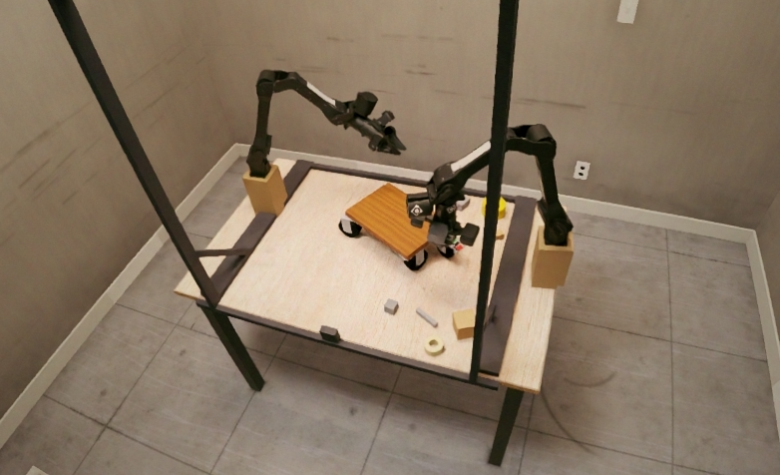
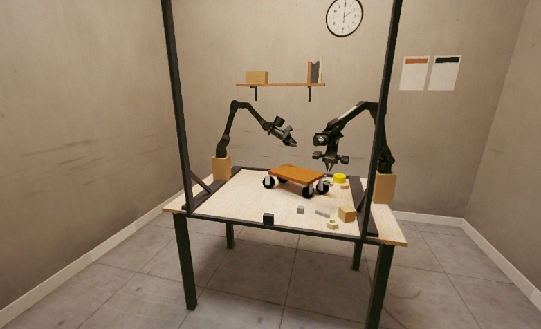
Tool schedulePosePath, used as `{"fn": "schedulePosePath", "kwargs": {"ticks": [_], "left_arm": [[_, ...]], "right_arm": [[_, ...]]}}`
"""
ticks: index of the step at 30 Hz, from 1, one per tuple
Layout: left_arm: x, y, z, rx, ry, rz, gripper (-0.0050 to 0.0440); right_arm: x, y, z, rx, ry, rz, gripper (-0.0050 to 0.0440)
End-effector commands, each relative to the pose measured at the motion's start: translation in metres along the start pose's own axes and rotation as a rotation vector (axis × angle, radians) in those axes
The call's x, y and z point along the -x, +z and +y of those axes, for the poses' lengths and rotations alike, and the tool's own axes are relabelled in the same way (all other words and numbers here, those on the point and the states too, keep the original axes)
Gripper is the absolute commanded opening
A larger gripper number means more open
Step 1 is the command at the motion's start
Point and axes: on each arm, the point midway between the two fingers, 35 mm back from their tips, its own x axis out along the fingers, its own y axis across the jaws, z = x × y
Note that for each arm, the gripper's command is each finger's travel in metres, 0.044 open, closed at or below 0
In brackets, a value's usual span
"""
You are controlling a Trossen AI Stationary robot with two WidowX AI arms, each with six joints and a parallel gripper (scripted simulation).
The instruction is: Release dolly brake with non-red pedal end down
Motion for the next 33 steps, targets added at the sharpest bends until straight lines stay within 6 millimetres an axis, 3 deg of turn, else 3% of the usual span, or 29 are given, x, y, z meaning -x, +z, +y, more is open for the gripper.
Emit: {"fn": "schedulePosePath", "kwargs": {"ticks": [1,10,12,13,15,25,33], "left_arm": [[0.011,-0.03,-0.011,-0.051,0.034,0.005,0.044],[0.031,-0.102,-0.013,-0.146,0.116,0.079,0.044],[0.031,-0.102,-0.013,-0.146,0.116,0.079,0.044],[0.034,-0.11,-0.013,-0.158,0.124,0.088,0.044],[0.045,-0.135,-0.012,-0.196,0.152,0.116,0.044],[0.088,-0.206,-0.006,-0.326,0.233,0.206,0.044],[0.11,-0.234,-0.001,-0.385,0.265,0.244,0.044]], "right_arm": [[-0.012,-0.016,-0.005,-0.28,0.019,-0.015,0.0],[-0.032,-0.046,-0.011,-0.852,0.065,-0.027,0.0],[-0.032,-0.046,-0.011,-0.852,0.065,-0.027,0.0],[-0.033,-0.05,-0.012,-0.953,0.068,-0.031,0.0],[-0.04,-0.06,-0.013,-1.113,0.085,-0.032,0.0],[-0.061,-0.094,-0.012,-1.739,0.149,-0.019,-0.0005],[-0.068,-0.107,-0.011,-2.02,0.177,-0.009,-0.0043]]}}
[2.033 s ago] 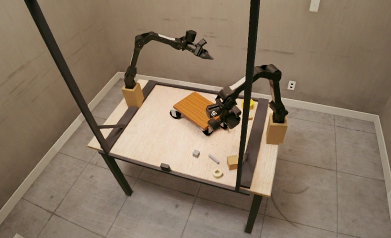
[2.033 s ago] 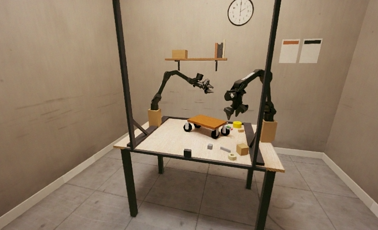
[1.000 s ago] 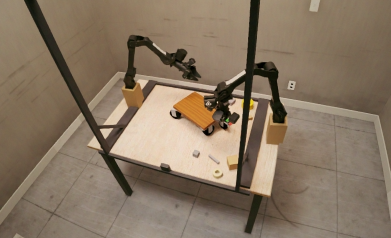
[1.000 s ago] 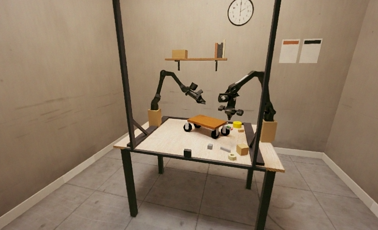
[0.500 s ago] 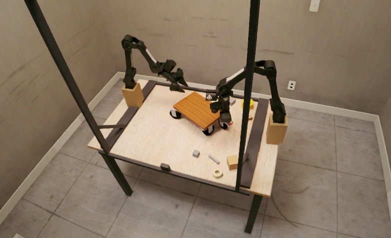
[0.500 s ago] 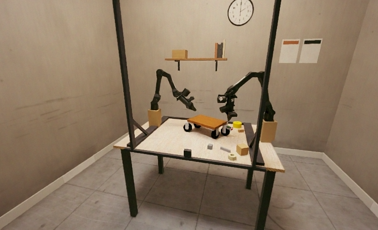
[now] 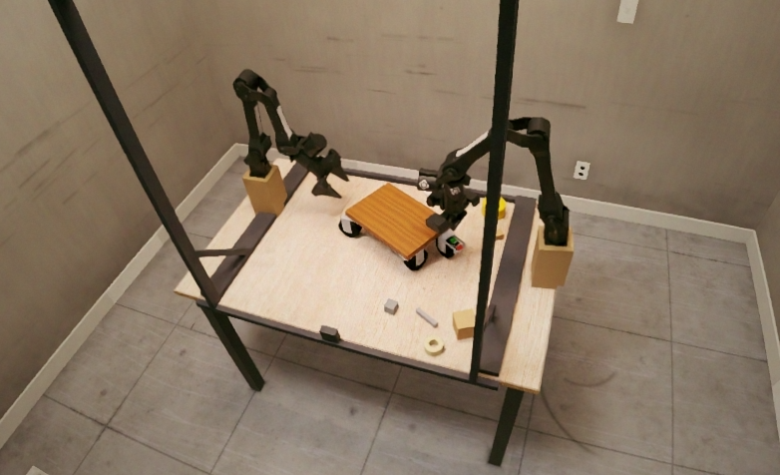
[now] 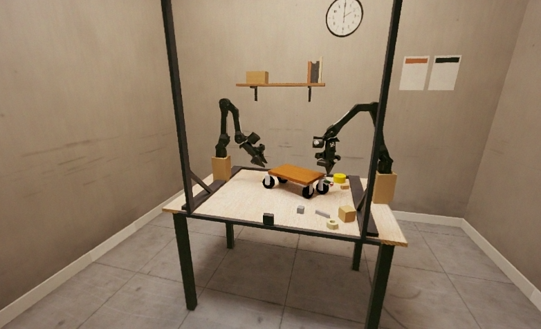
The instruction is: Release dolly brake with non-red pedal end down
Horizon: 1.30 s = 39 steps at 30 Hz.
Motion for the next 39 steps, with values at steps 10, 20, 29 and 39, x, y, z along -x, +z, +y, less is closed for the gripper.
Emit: {"fn": "schedulePosePath", "kwargs": {"ticks": [10,20,29,39], "left_arm": [[0.01,-0.011,-0.002,-0.024,0.014,0.0,0.044],[0.009,-0.01,-0.002,-0.022,0.014,0.0,0.044],[0.009,-0.01,-0.002,-0.022,0.014,0.0,0.044],[0.009,-0.01,-0.002,-0.022,0.014,0.0,0.044]], "right_arm": [[0.002,0.005,-0.003,-0.114,0.019,-0.017,-0.005],[-0.002,0.004,-0.004,-0.115,0.015,-0.01,-0.005],[-0.016,0.004,-0.004,-0.115,0.013,-0.008,-0.005],[-0.031,0.003,-0.004,-0.115,0.012,-0.006,-0.005]]}}
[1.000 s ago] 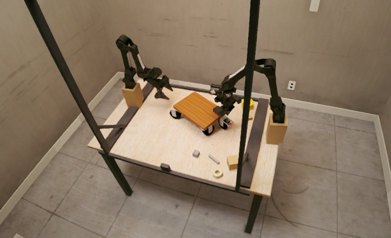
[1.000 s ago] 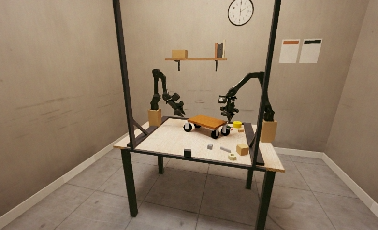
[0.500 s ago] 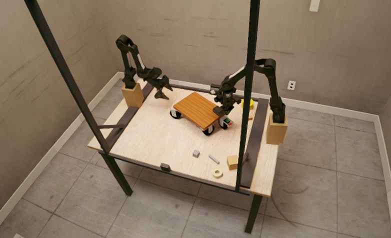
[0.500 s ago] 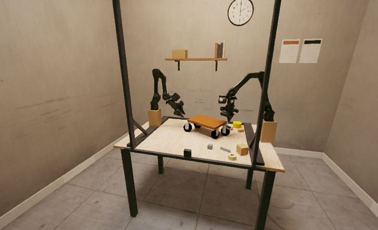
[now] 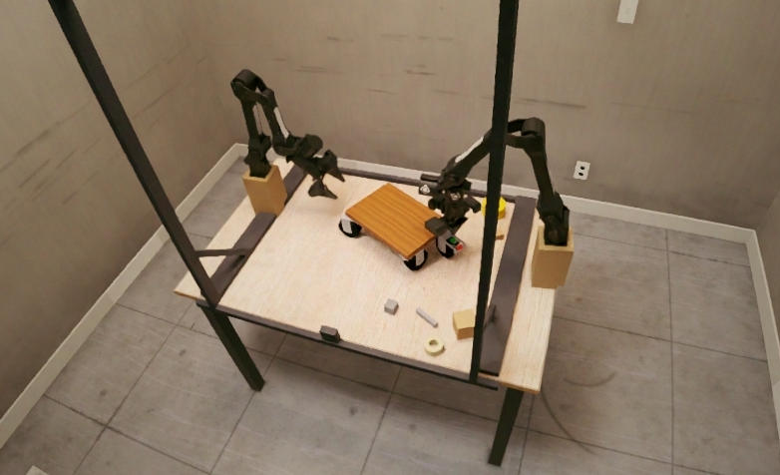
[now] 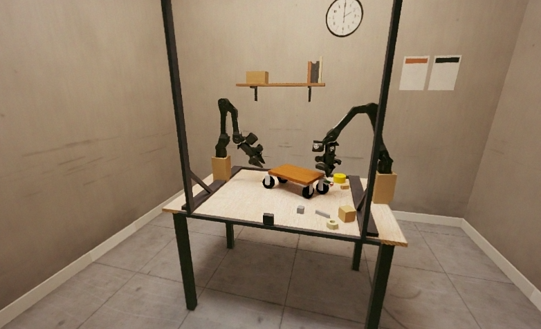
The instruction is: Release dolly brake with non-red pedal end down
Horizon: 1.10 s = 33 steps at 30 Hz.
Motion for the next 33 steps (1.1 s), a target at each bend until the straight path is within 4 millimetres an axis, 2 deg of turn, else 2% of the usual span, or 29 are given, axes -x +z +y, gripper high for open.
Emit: {"fn": "schedulePosePath", "kwargs": {"ticks": [1,33], "left_arm": [[0.001,0.003,0.0,-0.001,0.0,-0.01,0.044],[0.001,0.003,0.0,-0.001,0.0,-0.01,0.044]], "right_arm": [[-0.007,-0.001,0.0,-0.003,0.002,0.004,-0.005],[-0.024,0.001,0.0,-0.004,0.004,0.007,-0.005]]}}
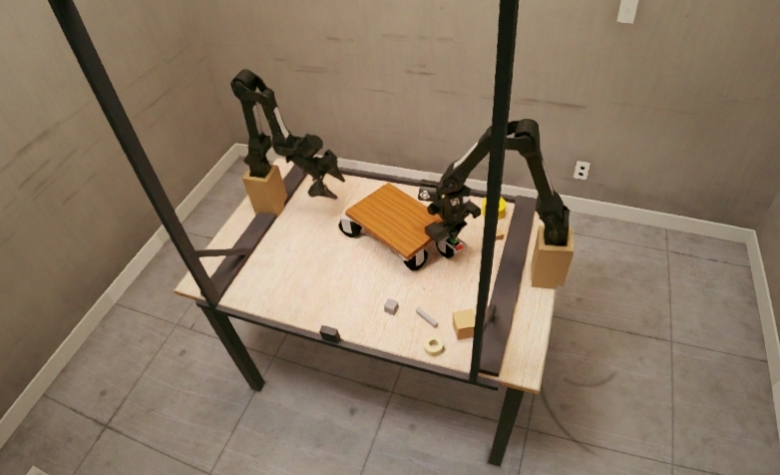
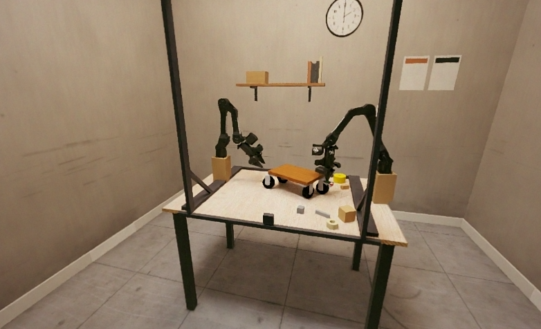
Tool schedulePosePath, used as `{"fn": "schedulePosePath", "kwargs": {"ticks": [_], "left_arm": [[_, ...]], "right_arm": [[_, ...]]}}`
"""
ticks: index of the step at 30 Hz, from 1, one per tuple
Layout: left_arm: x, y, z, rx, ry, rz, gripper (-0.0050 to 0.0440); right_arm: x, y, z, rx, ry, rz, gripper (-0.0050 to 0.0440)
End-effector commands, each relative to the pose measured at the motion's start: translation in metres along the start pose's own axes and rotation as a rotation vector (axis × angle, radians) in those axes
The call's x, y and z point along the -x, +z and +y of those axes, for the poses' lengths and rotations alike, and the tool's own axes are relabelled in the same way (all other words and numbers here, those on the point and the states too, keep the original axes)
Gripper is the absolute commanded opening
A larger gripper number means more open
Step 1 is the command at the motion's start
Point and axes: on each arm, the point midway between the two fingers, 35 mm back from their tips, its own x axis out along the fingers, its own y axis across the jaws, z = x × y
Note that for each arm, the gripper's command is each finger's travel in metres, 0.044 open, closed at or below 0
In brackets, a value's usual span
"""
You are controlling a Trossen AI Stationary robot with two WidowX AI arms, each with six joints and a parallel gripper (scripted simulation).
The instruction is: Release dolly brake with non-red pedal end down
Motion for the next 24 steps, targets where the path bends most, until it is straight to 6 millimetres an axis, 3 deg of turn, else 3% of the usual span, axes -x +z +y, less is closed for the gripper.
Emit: {"fn": "schedulePosePath", "kwargs": {"ticks": [1,9,11,16,17,24], "left_arm": [[0.001,0.003,0.0,-0.001,0.0,-0.01,0.044],[0.001,0.003,0.0,-0.001,0.0,-0.01,0.044],[0.001,0.003,0.0,-0.001,0.0,-0.01,0.044],[0.001,0.003,0.0,-0.001,0.0,-0.01,0.044],[0.001,0.003,0.0,-0.001,0.0,-0.01,0.044],[0.001,0.003,0.0,-0.001,0.0,-0.01,0.044]], "right_arm": [[-0.003,0.0,0.0,-0.002,0.005,0.001,-0.005],[-0.006,0.001,-0.001,-0.002,0.003,0.001,-0.005],[0.013,0.009,0.005,0.0,0.025,-0.031,-0.005],[0.07,0.008,0.004,-0.001,0.025,-0.031,-0.005],[0.03,0.002,0.001,0.0,0.005,-0.004,-0.005],[0.03,0.002,0.001,0.0,0.005,-0.004,-0.005]]}}
